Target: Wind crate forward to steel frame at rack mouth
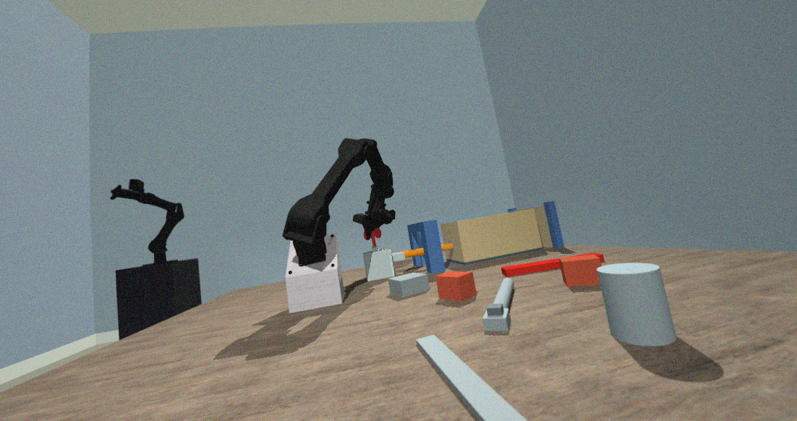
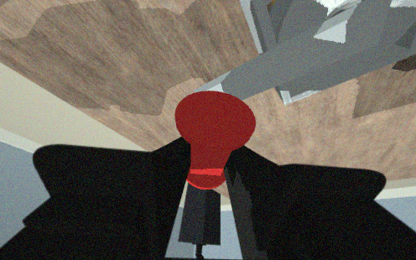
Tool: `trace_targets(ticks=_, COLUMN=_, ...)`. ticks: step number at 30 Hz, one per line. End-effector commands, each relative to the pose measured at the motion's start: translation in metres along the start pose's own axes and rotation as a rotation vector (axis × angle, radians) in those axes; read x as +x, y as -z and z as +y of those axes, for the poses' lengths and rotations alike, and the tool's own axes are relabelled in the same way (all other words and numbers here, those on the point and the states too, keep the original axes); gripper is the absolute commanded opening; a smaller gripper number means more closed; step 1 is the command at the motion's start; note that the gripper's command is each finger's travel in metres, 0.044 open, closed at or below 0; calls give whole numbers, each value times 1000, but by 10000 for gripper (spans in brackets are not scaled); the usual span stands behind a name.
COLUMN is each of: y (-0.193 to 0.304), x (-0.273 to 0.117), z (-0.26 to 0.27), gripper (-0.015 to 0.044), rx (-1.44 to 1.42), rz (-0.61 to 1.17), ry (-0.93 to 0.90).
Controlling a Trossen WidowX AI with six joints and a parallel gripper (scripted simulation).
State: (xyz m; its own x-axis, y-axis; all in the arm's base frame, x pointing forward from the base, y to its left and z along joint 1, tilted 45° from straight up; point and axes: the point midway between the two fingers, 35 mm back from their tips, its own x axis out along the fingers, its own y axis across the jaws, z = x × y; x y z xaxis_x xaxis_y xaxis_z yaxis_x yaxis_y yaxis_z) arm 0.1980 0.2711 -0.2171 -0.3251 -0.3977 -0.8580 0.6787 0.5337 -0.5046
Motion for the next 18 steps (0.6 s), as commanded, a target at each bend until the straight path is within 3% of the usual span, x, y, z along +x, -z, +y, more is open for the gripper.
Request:
trace_targets(ticks=1, y=18, x=10, z=-21, gripper=0, rx=-23, rz=18, ry=51)
trace_targets(ticks=18, y=27, x=13, z=-38, gripper=0, rx=-24, rz=18, ry=52)
